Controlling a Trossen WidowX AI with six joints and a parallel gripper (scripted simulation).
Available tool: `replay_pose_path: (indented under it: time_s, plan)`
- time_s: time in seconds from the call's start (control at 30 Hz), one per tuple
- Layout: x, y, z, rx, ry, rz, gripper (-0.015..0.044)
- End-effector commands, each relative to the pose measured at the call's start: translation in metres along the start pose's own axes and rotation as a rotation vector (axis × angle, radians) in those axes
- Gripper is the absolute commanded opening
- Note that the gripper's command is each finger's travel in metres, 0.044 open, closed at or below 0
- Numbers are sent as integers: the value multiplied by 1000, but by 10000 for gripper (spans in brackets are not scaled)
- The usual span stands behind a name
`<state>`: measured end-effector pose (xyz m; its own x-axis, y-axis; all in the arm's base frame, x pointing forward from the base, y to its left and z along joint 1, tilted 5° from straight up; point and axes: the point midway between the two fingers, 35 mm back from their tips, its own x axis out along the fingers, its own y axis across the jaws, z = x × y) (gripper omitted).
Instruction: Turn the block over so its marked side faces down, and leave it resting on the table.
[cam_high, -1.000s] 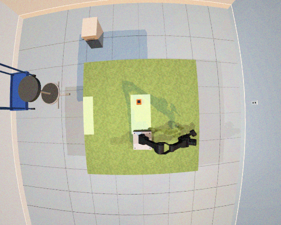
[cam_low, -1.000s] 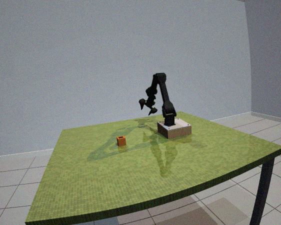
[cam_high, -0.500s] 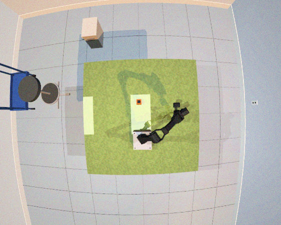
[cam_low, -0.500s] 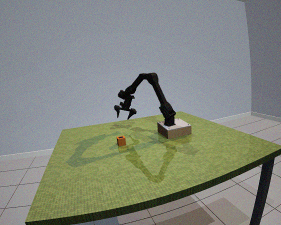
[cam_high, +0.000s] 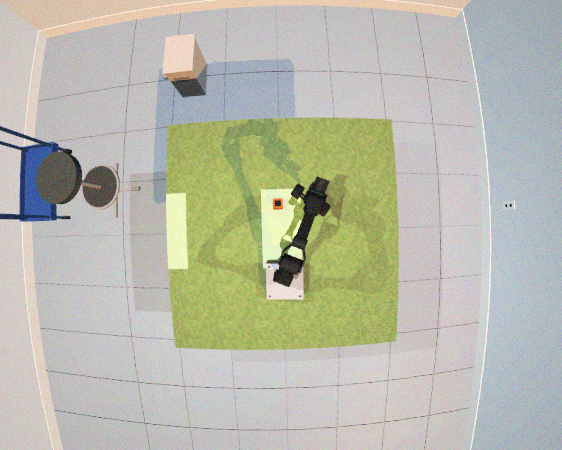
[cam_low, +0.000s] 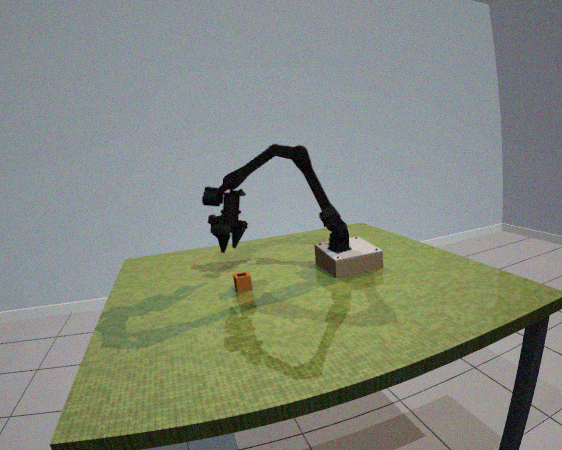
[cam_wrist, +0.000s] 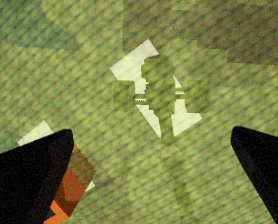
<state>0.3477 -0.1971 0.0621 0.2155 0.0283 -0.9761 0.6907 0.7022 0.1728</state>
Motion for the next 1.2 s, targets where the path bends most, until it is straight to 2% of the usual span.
replay_pose_path:
  time_s: [0.0, 0.2, 0.37, 0.5, 1.17]
  plan:
    - [-7, 57, -33, -272, 79, -17, 440]
    - [-19, 120, -91, -606, 175, -36, 440]
    - [-16, 121, -93, -614, 177, -37, 440]
    - [15, 119, -98, -614, 177, -37, 440]
    - [46, 117, -102, -614, 177, -36, 440]
